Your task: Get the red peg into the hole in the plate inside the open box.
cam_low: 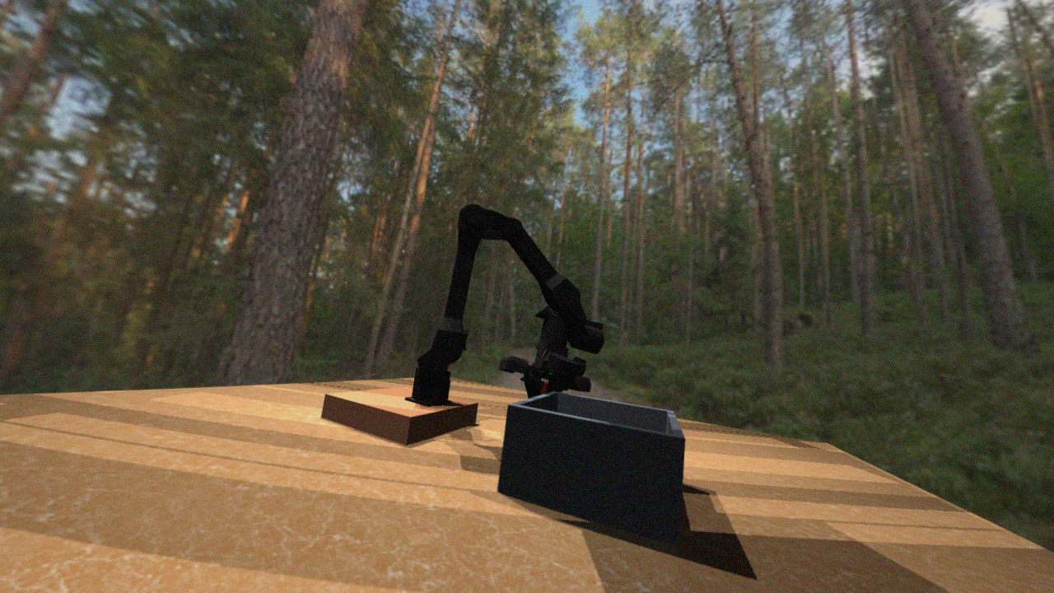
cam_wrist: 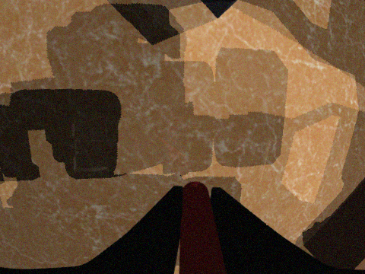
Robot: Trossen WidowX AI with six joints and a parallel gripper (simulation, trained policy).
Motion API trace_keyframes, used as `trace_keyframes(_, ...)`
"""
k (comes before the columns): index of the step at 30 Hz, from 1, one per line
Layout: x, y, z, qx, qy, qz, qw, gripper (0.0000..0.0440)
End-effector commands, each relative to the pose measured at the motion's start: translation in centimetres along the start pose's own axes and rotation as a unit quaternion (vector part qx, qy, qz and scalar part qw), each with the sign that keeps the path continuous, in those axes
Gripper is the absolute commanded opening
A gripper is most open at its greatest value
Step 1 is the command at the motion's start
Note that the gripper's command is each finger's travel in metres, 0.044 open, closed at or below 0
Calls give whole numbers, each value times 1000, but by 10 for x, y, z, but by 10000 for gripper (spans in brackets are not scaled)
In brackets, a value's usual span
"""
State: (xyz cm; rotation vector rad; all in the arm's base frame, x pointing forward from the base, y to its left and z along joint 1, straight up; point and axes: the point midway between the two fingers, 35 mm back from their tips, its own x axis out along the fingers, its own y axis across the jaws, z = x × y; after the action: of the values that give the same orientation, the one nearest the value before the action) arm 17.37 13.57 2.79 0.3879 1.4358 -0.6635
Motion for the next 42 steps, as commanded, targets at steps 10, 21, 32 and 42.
trace_keyframes(10, -60, 4, 36, 27, -46, 35, 998, 0)
trace_keyframes(21, -87, 1, 83, 96, -79, 48, 991, 0)
trace_keyframes(32, -88, -6, 138, 152, -100, 49, 982, 0)
trace_keyframes(42, -72, -14, 186, 167, -107, 47, 979, 0)
